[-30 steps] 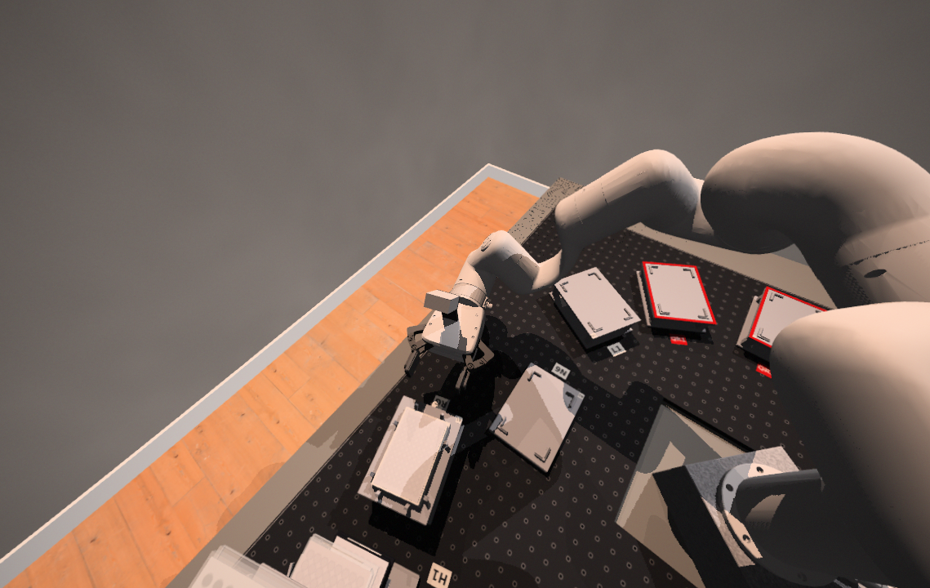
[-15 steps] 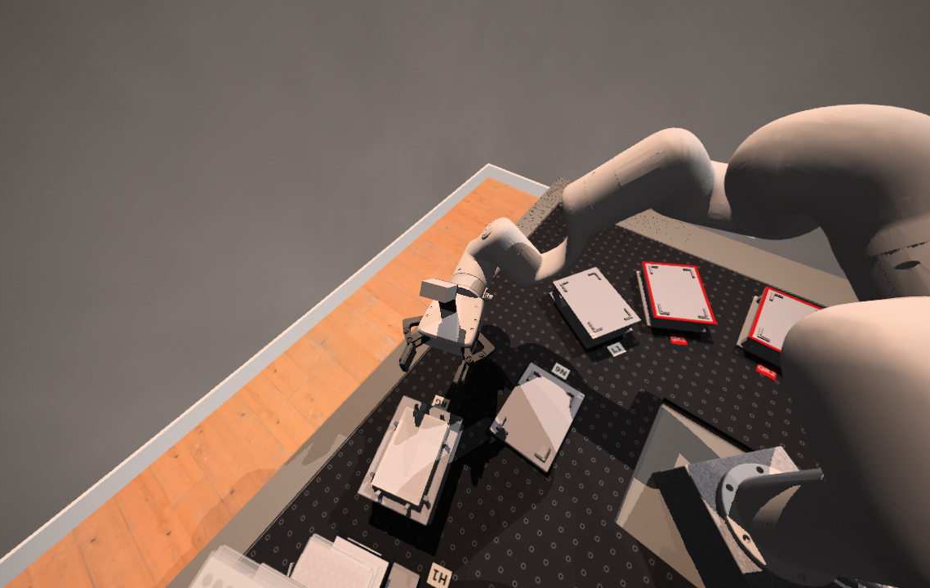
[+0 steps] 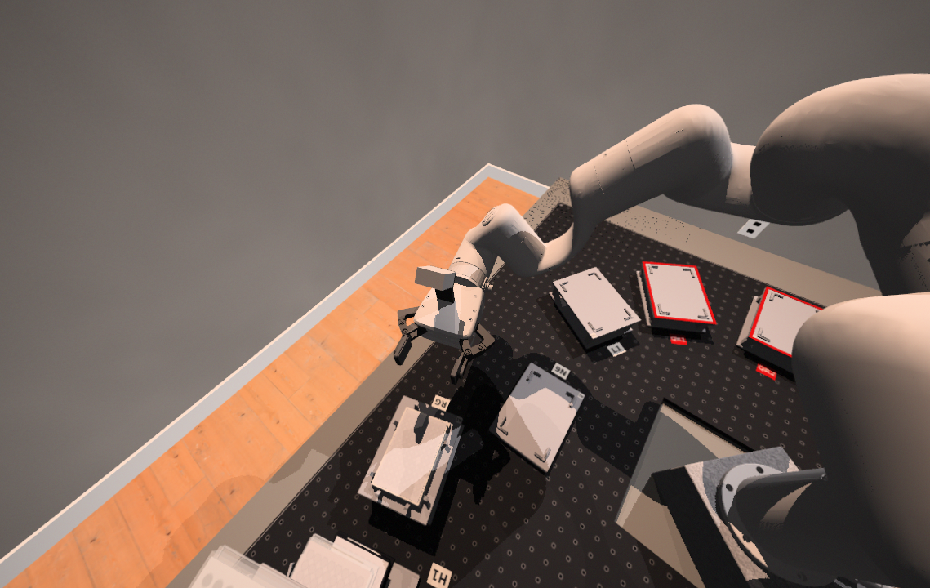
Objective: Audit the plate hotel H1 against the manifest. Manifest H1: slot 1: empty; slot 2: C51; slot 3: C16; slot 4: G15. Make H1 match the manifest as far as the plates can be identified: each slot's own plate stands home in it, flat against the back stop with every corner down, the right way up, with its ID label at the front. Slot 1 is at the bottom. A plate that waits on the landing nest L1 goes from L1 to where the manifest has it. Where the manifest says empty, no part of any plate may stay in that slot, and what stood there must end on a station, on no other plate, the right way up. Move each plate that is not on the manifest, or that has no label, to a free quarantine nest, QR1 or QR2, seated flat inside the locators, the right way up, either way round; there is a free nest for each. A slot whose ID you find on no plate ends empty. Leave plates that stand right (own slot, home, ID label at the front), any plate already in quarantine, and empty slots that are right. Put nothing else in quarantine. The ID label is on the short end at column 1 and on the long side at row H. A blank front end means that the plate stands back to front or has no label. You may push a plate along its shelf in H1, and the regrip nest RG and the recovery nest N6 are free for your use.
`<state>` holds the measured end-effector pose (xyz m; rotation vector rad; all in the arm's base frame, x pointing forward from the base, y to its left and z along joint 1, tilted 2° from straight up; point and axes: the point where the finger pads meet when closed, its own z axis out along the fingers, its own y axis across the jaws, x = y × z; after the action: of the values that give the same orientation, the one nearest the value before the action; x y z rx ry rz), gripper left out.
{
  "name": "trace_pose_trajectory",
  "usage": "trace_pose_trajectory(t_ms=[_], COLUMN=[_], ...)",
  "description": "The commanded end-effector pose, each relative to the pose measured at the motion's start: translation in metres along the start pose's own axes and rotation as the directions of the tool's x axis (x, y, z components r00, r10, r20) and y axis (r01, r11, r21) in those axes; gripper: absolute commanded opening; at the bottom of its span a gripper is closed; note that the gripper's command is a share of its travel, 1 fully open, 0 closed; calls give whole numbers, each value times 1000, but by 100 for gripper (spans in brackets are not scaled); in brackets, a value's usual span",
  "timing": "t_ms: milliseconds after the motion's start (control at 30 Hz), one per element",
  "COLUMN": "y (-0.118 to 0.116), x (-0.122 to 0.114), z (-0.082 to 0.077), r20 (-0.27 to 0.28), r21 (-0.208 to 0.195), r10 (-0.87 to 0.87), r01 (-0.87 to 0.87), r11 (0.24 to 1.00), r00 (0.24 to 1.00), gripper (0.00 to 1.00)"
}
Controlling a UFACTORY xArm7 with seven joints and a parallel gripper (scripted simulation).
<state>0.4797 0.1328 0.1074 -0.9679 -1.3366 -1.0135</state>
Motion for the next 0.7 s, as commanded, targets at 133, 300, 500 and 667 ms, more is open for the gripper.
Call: trace_pose_trajectory(t_ms=[133, 300, 500, 667], y=[1, 1, 1, 1], x=[17, 20, 20, 20], z=[1, 1, 1, 1], r20=[1, 1, 18, 68], r21=[0, 0, 0, 0], r10=[-4, -4, -4, -4], r01=[4, 4, 4, 4], r11=[1000, 1000, 1000, 1000], r00=[1000, 1000, 1000, 998], gripper=[100, 100, 100, 100])
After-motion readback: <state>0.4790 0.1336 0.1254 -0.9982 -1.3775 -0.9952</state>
